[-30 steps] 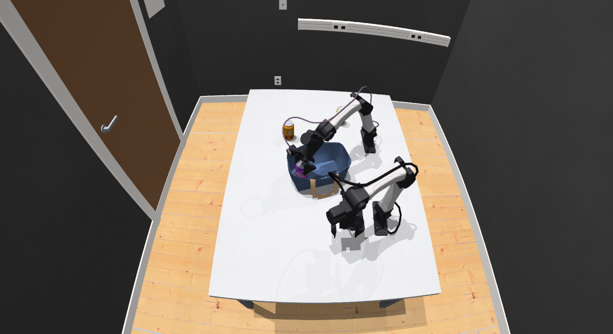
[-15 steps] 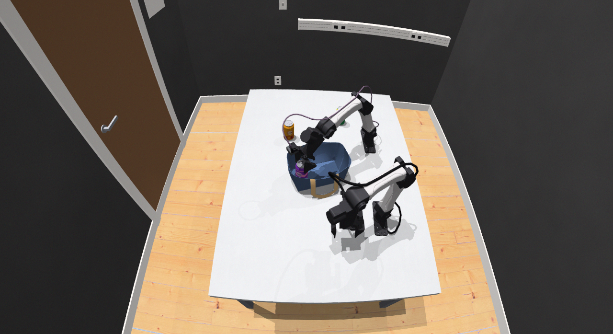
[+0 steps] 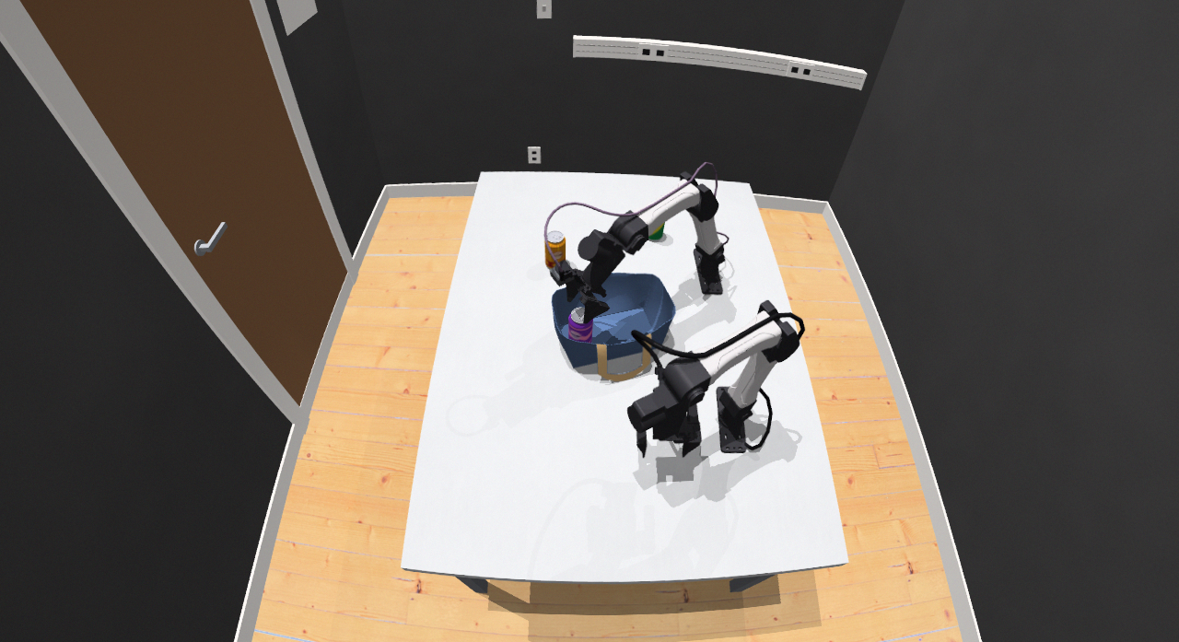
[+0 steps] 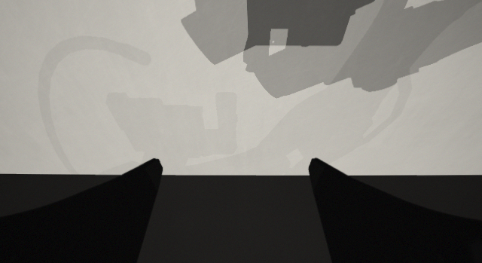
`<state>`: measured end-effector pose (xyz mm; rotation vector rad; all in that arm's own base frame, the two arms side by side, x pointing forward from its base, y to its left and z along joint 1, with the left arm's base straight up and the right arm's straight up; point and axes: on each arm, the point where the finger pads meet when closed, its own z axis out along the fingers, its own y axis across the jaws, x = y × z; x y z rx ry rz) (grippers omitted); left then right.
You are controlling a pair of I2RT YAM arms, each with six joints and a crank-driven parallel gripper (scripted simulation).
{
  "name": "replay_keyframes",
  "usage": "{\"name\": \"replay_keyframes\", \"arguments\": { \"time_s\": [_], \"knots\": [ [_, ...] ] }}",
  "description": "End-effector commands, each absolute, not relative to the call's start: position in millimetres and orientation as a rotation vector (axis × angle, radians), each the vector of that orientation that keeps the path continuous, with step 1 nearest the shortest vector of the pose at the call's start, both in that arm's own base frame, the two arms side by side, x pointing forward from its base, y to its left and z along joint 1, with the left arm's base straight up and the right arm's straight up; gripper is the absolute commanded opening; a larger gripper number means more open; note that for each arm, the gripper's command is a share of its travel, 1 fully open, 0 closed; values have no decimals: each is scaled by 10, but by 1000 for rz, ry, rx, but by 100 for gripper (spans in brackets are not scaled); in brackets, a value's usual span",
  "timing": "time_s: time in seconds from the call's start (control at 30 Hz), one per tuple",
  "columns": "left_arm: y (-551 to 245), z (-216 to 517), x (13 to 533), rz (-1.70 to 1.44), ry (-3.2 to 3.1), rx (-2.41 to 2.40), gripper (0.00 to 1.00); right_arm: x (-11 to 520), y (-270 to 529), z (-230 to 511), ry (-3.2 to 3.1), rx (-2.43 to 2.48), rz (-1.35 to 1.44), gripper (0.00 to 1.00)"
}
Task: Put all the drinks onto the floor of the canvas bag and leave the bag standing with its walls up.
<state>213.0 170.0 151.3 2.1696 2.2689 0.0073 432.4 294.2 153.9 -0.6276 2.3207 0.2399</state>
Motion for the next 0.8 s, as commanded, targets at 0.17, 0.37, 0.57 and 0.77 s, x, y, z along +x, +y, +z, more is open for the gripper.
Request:
{"name": "replay_keyframes", "arguments": {
  "time_s": [0.17,0.37,0.57,0.77],
  "knots": [
    [1687,1608,2154,75,2257,2151,100,4306,2918,1798,2330,-640,226,91],
    [1687,1608,2154,75,2257,2151,100,4305,2917,1946,2337,-642,223,91],
    [1687,1608,2154,75,2257,2151,100,4298,2912,2130,2337,-642,223,91],
    [1687,1608,2154,75,2257,2151,100,4283,2901,2214,2348,-645,218,91]
  ]
}}
